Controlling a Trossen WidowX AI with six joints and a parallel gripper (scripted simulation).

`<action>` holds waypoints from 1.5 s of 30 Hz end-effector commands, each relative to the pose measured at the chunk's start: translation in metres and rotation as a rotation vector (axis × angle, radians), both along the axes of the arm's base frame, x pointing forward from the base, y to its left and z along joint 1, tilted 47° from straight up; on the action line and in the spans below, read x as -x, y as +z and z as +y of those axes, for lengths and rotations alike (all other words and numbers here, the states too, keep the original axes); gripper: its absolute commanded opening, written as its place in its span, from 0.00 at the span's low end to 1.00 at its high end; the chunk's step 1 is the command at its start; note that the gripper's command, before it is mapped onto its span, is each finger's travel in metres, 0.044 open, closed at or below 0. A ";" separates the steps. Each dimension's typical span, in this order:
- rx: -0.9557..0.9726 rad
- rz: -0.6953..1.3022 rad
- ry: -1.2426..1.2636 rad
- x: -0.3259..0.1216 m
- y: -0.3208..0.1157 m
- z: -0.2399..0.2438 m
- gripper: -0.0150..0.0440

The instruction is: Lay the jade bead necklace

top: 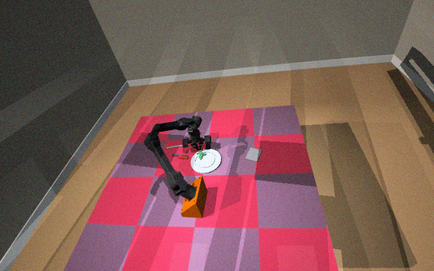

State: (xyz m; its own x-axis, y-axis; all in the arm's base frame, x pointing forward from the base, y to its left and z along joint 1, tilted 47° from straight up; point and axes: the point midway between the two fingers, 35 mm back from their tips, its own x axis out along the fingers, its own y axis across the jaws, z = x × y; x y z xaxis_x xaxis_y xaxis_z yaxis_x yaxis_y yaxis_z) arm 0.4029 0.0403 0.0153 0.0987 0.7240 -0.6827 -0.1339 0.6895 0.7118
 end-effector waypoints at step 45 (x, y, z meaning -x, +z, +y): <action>-0.008 -0.004 -0.005 0.048 0.001 0.010 1.00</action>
